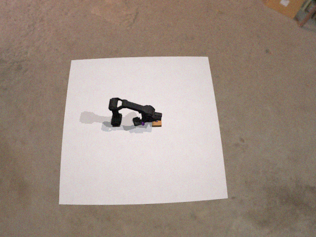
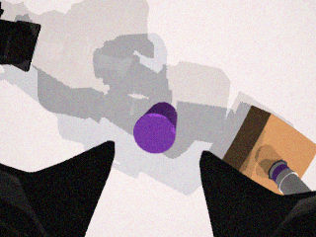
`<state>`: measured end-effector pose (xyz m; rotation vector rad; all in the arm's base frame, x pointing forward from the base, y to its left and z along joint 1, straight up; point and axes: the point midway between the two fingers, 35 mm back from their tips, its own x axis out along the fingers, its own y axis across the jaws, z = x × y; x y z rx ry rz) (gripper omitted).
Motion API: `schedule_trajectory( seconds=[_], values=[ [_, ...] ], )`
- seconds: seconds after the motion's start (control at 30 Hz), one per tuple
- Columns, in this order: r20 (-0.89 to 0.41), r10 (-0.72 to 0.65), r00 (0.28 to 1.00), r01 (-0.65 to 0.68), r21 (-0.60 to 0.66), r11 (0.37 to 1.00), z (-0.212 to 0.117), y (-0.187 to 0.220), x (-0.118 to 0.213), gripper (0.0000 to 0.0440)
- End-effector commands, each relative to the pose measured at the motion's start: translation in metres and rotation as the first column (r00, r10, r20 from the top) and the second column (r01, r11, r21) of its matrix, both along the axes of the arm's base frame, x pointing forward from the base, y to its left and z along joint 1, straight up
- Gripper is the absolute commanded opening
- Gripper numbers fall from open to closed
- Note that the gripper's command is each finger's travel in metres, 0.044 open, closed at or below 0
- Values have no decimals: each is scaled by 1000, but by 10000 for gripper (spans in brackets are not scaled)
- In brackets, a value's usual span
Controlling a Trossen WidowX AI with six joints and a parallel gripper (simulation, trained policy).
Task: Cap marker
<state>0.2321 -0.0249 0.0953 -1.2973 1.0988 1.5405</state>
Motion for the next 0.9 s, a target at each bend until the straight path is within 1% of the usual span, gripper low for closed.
schedule_trajectory(
  seconds=[0.0, 0.43, 0.87],
  values=[
    [-13, 36, 999, -36, -1, 999, -6, 2, -3, 273],
    [-38, 130, 991, -130, 11, 991, -30, 8, -11, 250],
    [-55, 209, 976, -208, 26, 978, -41, 13, -20, 222]
  ],
)
